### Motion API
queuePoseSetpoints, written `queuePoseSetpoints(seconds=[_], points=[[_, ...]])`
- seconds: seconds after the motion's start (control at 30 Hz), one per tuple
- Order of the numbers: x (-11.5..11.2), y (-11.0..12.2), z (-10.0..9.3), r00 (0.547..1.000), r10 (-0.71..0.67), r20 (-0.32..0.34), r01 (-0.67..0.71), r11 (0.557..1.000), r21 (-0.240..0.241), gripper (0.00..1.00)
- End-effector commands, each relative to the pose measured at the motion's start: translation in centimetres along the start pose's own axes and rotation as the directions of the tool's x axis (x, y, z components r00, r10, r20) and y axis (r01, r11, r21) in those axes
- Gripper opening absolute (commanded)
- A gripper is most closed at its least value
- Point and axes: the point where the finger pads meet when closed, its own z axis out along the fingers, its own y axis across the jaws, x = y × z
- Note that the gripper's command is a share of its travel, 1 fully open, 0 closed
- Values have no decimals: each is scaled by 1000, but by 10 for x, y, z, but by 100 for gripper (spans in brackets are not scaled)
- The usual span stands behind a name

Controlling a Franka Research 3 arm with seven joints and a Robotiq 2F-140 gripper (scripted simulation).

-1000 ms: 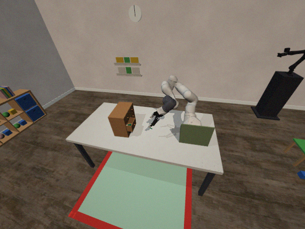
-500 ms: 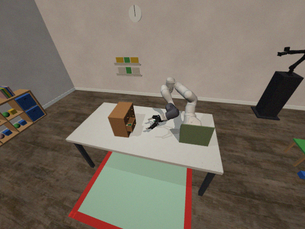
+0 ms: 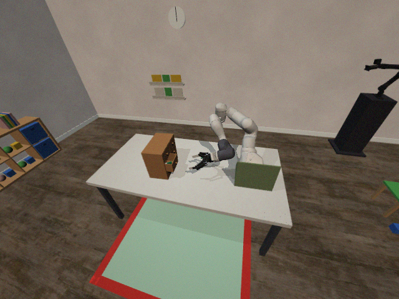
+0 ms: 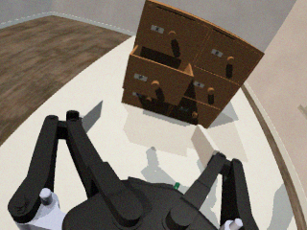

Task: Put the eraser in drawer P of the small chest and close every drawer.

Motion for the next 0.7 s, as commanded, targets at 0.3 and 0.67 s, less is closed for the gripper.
queuePoseSetpoints(seconds=[0.3,0.67], points=[[6,2,3,999,40,-34,-40,999,-8,0],[6,2,3,999,40,-34,-40,999,-8,0]])
